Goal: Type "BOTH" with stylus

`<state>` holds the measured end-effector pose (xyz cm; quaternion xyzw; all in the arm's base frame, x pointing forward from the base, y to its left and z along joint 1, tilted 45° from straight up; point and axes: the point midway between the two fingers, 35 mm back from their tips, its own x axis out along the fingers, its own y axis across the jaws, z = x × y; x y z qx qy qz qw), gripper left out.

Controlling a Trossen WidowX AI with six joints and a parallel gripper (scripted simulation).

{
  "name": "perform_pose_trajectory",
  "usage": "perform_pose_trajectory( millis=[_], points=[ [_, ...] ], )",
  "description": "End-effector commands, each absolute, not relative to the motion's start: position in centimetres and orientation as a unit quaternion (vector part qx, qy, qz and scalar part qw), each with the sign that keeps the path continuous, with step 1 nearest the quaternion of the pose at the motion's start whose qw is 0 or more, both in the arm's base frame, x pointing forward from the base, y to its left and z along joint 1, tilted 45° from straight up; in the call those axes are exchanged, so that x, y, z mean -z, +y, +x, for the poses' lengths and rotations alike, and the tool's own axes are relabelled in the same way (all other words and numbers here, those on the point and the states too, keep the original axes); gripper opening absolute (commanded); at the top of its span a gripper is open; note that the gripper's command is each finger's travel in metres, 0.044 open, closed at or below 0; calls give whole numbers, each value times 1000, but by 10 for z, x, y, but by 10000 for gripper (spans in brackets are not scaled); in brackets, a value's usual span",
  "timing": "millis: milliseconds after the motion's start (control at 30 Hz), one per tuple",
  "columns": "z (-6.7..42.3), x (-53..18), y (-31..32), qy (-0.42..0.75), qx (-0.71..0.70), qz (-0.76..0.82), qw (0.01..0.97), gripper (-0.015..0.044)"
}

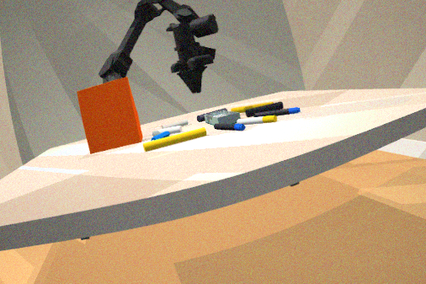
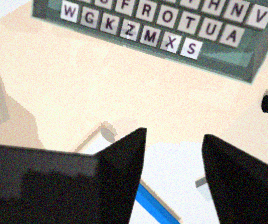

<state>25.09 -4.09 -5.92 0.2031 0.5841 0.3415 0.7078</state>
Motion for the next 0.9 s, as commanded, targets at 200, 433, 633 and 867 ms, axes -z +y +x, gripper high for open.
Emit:
perform_pose_trajectory(
  millis=[200, 433, 633, 867],
  points=[
    [167, 117, -73, 446, -486, 122, 742, 150],
    [128, 133, -65, 329, -535, 77, 774, 150],
    [104, 139, -51, 224, -550, 34, 804, 150],
    [103, 139, -51, 222, -551, 33, 804, 150]
  ],
)
